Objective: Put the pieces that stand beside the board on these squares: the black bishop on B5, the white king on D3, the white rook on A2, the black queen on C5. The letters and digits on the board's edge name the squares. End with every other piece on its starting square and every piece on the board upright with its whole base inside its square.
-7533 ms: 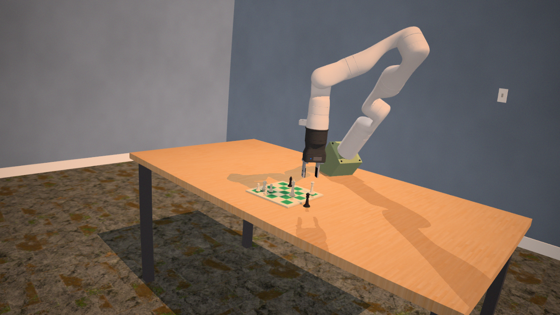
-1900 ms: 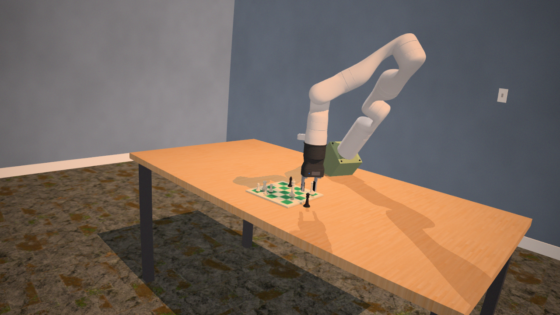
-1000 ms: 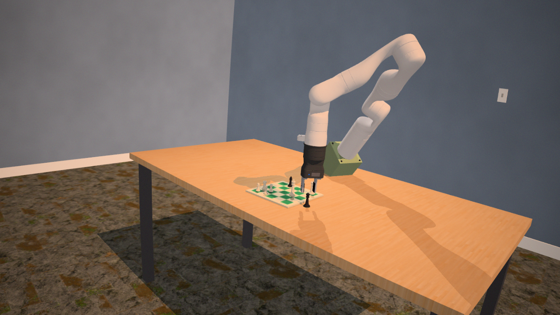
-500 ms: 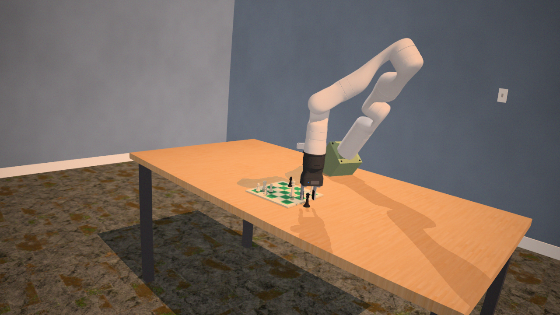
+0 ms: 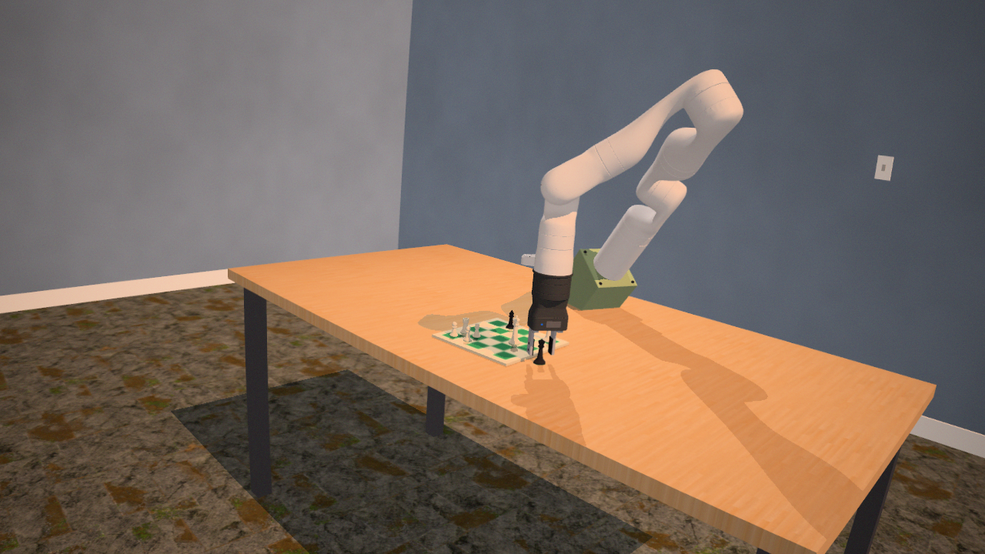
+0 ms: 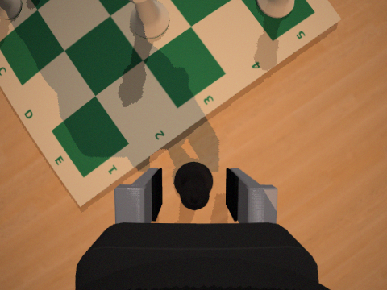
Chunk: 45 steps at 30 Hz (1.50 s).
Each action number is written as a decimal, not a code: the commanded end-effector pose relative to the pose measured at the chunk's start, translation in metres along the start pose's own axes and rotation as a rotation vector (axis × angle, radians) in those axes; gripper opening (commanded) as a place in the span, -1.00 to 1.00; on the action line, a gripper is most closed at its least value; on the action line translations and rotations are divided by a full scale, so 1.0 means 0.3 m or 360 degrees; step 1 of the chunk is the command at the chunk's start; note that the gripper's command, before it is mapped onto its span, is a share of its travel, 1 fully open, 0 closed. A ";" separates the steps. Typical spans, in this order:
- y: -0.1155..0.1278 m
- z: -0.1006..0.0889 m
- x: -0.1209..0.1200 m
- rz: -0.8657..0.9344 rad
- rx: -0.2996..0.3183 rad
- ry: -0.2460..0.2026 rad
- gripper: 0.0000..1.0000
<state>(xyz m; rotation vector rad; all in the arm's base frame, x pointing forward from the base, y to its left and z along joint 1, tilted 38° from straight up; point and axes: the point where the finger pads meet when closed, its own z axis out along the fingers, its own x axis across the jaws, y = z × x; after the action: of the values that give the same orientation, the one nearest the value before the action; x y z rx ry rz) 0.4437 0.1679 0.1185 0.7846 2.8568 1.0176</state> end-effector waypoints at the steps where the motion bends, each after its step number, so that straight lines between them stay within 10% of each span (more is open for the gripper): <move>1: 0.001 -0.002 -0.002 0.0000 -0.0001 -0.0002 0.58; 27: 0.001 -0.002 -0.002 0.0000 -0.0001 -0.0002 0.58; 28: 0.001 -0.002 -0.002 0.0000 -0.0001 -0.0002 -1.00; 45: 0.001 -0.002 -0.002 0.0000 -0.0001 -0.0002 -1.00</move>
<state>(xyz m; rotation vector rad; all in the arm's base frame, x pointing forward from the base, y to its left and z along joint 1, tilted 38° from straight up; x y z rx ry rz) 0.4437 0.1678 0.1184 0.7848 2.8569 1.0175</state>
